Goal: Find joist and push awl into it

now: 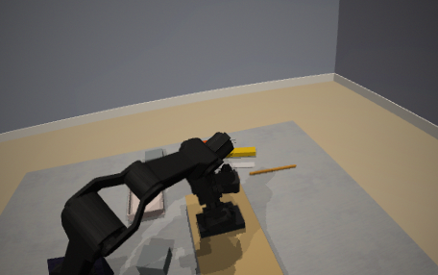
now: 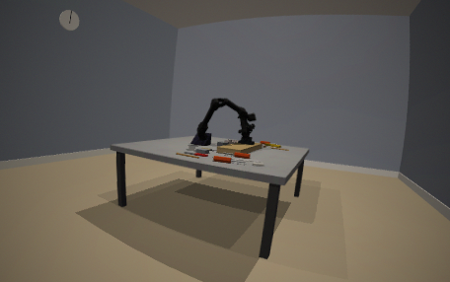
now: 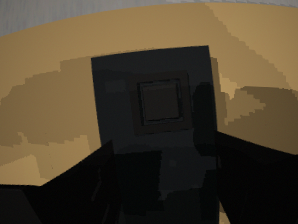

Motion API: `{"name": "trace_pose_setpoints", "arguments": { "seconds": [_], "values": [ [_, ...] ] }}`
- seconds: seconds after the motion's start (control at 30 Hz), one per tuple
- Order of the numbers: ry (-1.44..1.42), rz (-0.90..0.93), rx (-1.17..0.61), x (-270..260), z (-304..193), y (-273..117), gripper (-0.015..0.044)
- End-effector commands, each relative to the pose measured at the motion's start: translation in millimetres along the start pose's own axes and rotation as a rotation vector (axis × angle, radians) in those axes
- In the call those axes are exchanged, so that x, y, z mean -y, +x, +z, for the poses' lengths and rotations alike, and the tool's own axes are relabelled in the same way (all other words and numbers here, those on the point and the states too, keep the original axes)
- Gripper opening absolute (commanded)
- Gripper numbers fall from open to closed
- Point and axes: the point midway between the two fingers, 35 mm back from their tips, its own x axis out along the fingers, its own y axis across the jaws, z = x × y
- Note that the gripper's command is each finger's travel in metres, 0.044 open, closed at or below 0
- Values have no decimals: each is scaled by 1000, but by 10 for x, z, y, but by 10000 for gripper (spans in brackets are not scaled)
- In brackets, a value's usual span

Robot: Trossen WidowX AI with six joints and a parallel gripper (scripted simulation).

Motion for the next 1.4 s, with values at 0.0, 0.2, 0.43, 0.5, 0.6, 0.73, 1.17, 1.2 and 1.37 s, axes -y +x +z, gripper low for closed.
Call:
{"name": "trace_pose_setpoints", "arguments": {
  "seconds": [0.0,0.2,0.43,0.5,0.6,0.73,1.17,1.2,1.37],
  "values": [
    [1,-7,1,132,3,6,0],
    [1,-8,1,275,4,6,0],
    [1,-9,1,441,4,6,0],
    [0,-9,1,489,4,6,0],
    [0,-9,1,560,4,6,0],
    [0,-10,1,656,4,6,0],
    [-1,-12,0,965,6,4,0],
    [-1,-12,0,989,6,4,0],
    [-1,-12,0,1108,6,3,0]
  ]
}}
